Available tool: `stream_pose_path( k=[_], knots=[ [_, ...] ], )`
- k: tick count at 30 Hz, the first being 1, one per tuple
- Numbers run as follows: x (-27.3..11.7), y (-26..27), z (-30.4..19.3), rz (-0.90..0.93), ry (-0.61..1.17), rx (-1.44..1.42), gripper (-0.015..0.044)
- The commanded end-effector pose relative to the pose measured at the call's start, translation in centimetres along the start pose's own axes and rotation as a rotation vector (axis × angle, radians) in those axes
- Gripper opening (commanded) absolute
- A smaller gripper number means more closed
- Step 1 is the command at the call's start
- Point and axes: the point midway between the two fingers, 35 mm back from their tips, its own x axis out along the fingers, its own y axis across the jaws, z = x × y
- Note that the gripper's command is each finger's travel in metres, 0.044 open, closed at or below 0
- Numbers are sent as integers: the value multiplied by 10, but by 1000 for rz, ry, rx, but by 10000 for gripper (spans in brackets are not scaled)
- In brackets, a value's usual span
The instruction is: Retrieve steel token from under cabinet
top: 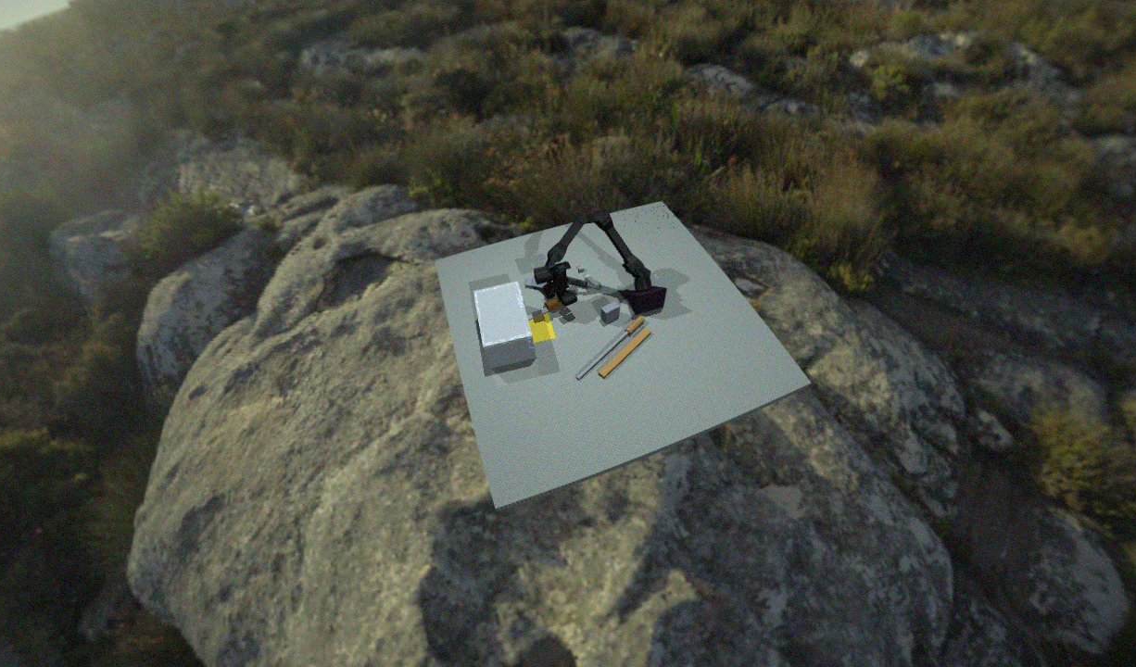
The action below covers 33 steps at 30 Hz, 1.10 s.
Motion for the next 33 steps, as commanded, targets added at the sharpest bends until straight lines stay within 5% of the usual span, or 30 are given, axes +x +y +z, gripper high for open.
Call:
stream_pose_path(
  k=[1, 33],
  knots=[
    [0, 0, 7, -2, -1, 6, 0],
    [-1, 0, 38, -2, -3, 8, 0]
  ],
)
